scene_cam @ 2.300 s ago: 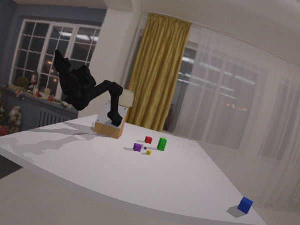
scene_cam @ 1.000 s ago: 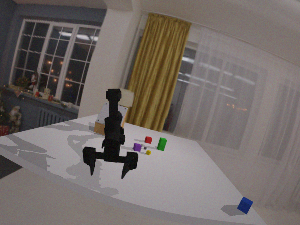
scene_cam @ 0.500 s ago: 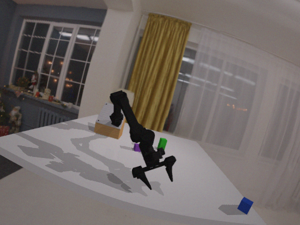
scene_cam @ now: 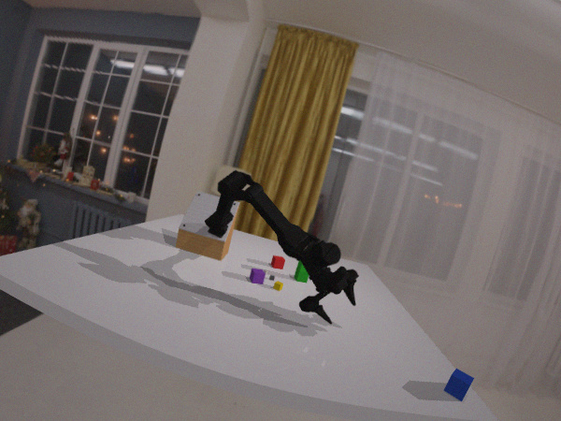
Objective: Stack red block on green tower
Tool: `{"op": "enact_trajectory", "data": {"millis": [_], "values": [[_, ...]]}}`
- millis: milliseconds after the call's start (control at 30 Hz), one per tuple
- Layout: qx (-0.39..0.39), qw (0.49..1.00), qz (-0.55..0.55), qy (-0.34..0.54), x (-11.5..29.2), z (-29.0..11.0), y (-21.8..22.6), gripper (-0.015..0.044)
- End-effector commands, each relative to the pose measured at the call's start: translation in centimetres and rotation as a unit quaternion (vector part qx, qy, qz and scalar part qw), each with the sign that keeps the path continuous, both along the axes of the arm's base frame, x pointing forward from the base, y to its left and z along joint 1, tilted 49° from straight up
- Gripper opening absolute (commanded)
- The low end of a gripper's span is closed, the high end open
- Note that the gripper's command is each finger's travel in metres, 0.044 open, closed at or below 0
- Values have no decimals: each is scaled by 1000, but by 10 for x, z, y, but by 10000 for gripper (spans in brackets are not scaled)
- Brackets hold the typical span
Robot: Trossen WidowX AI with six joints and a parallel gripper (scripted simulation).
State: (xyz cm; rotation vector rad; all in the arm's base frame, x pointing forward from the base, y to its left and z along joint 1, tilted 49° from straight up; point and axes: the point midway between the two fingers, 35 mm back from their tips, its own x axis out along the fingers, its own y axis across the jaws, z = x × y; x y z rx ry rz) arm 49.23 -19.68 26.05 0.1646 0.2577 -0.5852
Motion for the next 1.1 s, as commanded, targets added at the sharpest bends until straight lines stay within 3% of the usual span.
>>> {"op": "enact_trajectory", "data": {"millis": [0, 333, 633, 1067], "values": [[35, 997, 24, 57, 11, -46, 44, 440], [79, 975, 86, 189, 4, -130, 162, 440], [44, 935, 116, 333, -42, -191, 247, 440], [-42, 870, 150, 467, -107, -248, 310, 440]]}}
